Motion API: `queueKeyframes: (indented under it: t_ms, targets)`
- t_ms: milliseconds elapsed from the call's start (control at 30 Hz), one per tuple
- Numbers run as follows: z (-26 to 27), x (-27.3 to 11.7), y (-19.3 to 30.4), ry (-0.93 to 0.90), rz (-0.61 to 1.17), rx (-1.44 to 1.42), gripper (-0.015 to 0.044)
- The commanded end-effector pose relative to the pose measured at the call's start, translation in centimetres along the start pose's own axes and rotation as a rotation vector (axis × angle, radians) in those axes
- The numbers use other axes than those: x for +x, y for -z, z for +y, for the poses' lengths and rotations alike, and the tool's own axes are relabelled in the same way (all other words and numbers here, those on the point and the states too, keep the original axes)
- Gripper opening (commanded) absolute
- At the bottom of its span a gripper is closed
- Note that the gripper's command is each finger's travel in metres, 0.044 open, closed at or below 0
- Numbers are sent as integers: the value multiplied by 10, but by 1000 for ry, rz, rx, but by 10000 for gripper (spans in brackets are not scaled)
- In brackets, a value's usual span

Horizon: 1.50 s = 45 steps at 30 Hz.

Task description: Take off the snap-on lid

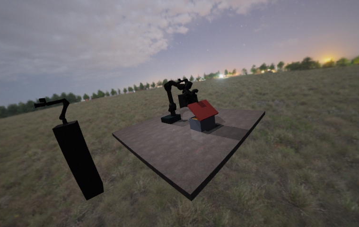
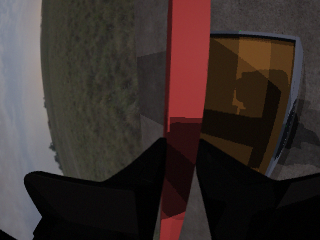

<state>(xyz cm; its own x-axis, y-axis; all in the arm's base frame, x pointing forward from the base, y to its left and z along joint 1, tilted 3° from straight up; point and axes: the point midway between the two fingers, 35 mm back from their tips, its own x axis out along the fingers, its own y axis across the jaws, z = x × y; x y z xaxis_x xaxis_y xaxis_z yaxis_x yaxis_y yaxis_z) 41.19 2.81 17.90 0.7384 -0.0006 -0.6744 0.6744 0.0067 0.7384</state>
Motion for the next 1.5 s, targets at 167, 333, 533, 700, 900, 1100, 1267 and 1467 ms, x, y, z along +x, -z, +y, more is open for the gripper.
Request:
queueKeyframes:
  t_ms: [167, 333, 533, 700, 900, 1100, 1267, 1467]
  targets:
    - [0, -3, -19, -13, 0, -3, 0]
    - [-1, -4, -28, -13, -1, -4, 0]
    - [-2, -5, -40, -12, -2, -5, 0]
    - [-3, -6, -50, -12, -2, -5, 0]
    - [-4, -7, -62, -12, -3, -6, 0]
    - [-5, -9, -74, -12, -4, -7, 0]
    - [-6, -10, -84, -12, -4, -8, 0]
    - [-7, -11, -96, -12, -5, -8, 0]
